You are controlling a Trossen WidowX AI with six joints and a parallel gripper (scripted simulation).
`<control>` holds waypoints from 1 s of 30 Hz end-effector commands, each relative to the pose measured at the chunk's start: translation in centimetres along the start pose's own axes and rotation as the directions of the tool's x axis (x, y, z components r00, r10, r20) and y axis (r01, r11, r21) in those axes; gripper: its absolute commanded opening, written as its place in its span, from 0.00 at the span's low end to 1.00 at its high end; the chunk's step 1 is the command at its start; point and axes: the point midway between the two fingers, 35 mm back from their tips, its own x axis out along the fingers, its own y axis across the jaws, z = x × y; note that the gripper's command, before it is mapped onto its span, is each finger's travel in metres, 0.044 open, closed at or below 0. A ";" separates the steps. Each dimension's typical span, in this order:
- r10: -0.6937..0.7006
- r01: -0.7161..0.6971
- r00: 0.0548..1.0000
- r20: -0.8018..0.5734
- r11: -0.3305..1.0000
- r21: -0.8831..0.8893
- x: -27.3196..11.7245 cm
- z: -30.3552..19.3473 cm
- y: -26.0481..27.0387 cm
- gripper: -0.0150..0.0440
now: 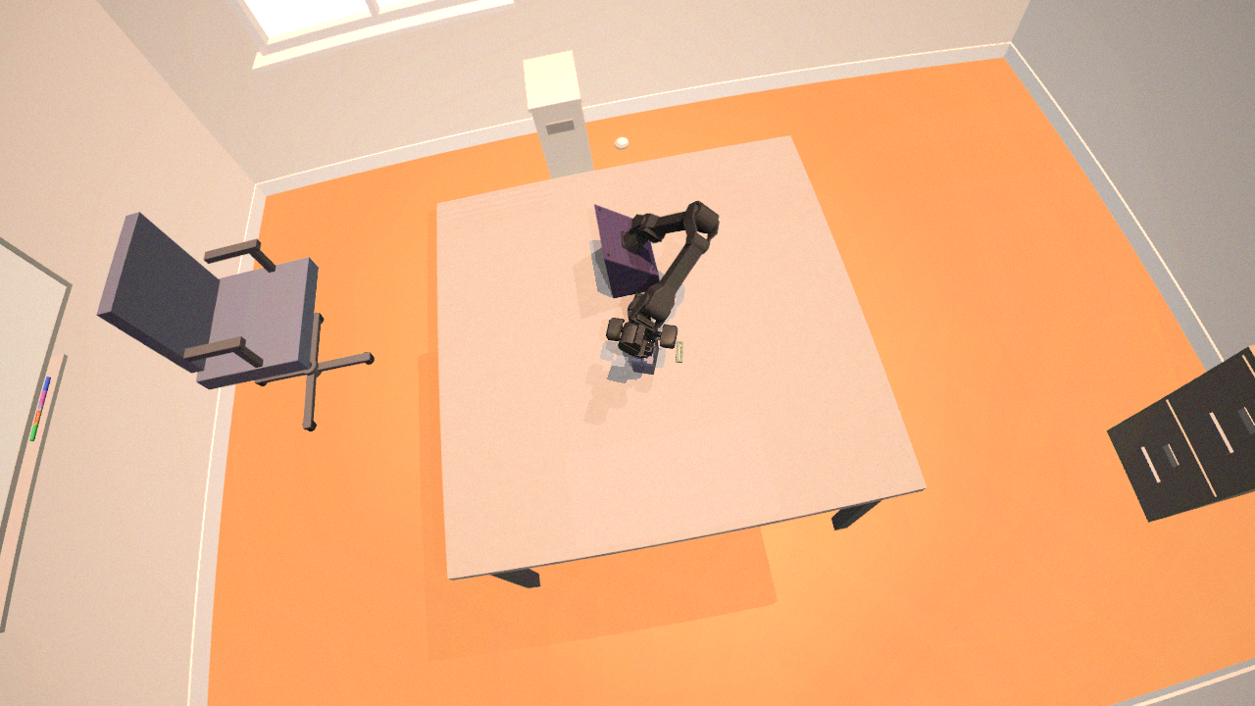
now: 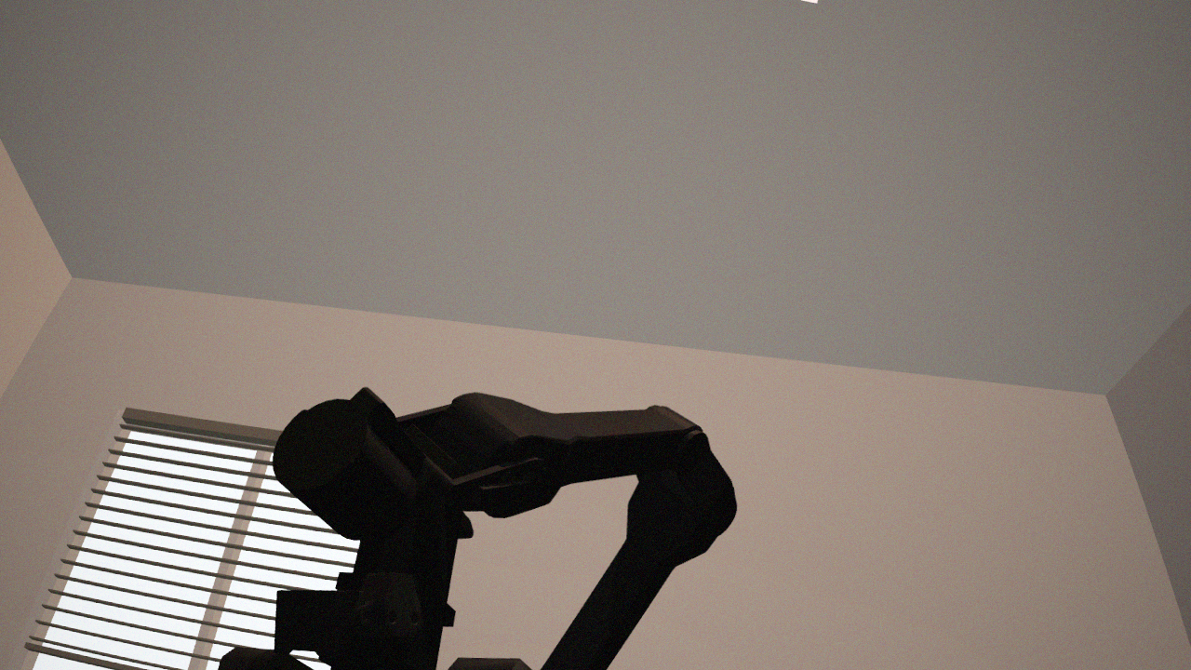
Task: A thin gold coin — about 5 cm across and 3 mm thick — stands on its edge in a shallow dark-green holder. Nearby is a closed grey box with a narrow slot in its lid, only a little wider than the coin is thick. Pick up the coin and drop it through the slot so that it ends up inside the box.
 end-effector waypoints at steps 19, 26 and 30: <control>-0.001 0.001 1.000 0.001 1.000 0.001 -1.8 0.1 0.0 0.79; 0.005 -0.005 1.000 -0.002 1.000 0.009 -6.3 -0.3 -0.1 1.00; 0.005 -0.005 1.000 -0.002 1.000 0.009 -6.3 -0.3 -0.1 1.00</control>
